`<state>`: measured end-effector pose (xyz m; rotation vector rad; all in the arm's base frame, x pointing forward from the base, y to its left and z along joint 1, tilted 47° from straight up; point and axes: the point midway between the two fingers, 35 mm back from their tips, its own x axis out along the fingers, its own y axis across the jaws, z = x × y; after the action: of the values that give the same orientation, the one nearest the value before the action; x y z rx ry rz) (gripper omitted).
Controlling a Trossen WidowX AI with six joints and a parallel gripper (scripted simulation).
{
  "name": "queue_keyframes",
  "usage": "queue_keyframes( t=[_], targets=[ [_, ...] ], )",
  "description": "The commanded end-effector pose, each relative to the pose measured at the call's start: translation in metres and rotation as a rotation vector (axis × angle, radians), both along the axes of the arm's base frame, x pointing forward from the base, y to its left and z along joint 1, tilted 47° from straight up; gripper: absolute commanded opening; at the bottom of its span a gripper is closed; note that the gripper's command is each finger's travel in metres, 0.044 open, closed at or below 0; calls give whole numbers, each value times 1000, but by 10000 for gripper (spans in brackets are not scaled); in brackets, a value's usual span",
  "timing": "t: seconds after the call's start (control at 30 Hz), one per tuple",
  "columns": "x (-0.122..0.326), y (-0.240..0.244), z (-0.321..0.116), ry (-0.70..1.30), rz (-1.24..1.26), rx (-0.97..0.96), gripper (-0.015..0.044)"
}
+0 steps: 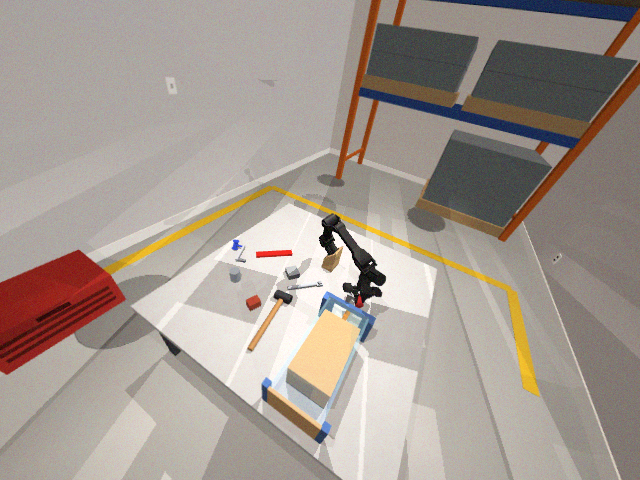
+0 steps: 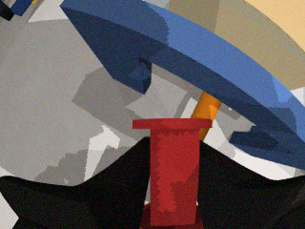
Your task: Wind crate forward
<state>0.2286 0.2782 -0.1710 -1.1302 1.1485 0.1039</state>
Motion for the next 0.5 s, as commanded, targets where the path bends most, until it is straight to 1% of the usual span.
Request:
queue_keyframes(
  t=[0.0, 0.47],
  targets=[
    [-16, 17, -18, 38, 4, 45, 0],
    [-30, 25, -28, 39, 4, 46, 0]
  ],
)
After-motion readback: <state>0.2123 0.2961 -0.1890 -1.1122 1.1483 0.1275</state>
